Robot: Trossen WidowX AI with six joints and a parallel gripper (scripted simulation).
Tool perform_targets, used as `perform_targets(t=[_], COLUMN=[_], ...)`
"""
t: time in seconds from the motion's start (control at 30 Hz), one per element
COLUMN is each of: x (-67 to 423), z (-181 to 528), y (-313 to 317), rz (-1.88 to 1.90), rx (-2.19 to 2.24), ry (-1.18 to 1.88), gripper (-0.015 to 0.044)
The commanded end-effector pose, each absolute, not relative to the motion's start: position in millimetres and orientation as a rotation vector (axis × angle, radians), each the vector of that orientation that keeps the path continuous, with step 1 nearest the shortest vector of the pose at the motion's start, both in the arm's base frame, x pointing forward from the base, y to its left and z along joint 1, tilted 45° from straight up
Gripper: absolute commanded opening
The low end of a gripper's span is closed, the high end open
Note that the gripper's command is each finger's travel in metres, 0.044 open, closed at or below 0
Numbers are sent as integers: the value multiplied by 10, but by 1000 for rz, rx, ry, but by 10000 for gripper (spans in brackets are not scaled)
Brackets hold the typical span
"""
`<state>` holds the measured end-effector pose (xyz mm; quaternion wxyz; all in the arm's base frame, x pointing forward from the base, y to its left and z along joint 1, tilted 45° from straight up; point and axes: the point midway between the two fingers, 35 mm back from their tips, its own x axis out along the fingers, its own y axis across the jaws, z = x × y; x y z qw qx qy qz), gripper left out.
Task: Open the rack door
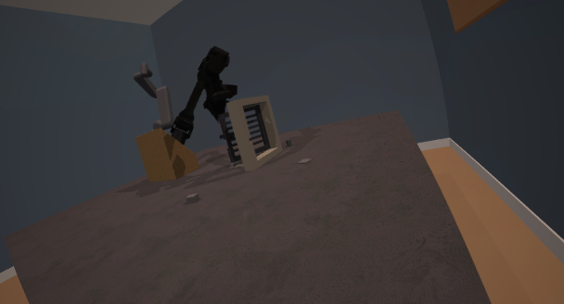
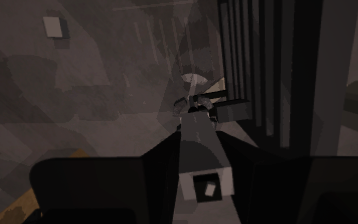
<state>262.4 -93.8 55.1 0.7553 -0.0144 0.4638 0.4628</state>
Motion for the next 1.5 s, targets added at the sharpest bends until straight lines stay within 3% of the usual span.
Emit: perform_targets(t=[0.0, 1.47], x=[2582, 2427], z=[599, 1203], y=[-880, -221], rz=[966, 556], rx=[38, 624], ry=[1048, 1346], gripper=[10, 10])
